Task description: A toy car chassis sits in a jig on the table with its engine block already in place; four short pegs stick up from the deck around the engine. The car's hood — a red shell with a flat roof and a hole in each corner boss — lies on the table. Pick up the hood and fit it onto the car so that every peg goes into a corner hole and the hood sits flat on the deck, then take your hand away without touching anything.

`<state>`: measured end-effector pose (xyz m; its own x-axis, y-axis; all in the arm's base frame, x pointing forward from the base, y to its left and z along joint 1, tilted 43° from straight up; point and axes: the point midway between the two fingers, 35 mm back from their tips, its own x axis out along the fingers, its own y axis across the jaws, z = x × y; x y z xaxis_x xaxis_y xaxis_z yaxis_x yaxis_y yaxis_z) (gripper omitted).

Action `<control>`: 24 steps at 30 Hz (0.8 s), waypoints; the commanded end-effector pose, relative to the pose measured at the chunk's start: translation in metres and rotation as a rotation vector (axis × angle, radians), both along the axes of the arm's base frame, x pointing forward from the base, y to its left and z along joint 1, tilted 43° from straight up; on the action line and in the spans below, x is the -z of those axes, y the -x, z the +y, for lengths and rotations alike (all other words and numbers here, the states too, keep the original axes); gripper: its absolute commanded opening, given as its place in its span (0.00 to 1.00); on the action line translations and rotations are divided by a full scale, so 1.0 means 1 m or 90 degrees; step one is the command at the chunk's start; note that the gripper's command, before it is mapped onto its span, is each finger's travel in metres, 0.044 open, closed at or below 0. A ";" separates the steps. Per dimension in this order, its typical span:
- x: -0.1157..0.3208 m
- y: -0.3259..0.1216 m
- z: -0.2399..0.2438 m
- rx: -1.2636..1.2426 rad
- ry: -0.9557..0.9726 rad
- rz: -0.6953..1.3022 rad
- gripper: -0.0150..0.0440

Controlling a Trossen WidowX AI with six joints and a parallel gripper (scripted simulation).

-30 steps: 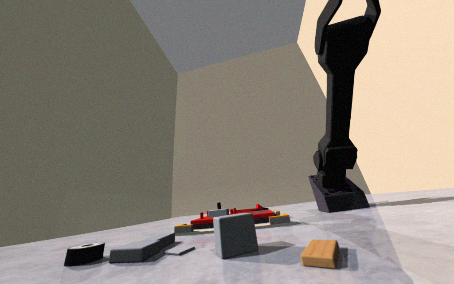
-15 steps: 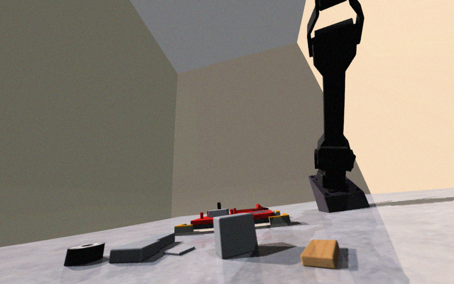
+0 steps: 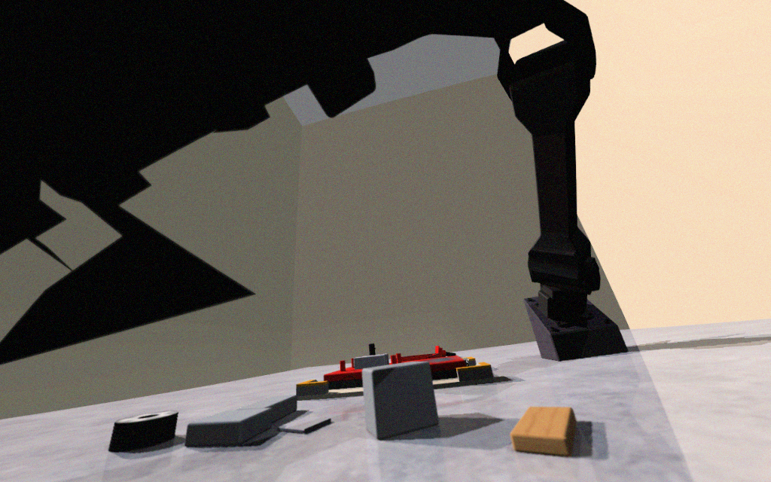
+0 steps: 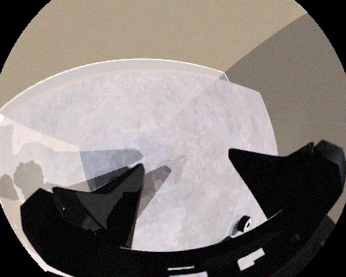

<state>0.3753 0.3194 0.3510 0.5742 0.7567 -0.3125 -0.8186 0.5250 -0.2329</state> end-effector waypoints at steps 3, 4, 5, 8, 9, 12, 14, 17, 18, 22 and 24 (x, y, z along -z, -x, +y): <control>0.036 -0.034 -0.044 0.073 0.041 0.052 1.00; 0.043 -0.040 -0.053 0.087 0.048 0.061 1.00; 0.049 -0.045 -0.062 0.101 0.055 0.072 1.00; 0.069 -0.060 -0.088 0.139 0.075 0.105 1.00; 0.076 -0.064 -0.097 0.152 0.082 0.116 1.00; 0.096 -0.075 -0.125 0.189 0.100 0.152 1.00; 0.110 -0.080 -0.142 0.209 0.112 0.178 1.00; 0.132 -0.089 -0.172 0.245 0.123 0.219 1.00; 0.140 -0.091 -0.183 0.257 0.126 0.233 1.00; 0.169 -0.096 -0.224 0.305 0.136 0.290 1.00; 0.183 -0.096 -0.244 0.327 0.139 0.320 1.00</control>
<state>0.4728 0.0982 0.1861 0.6137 0.3483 -0.7086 -0.5481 0.8339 -0.0648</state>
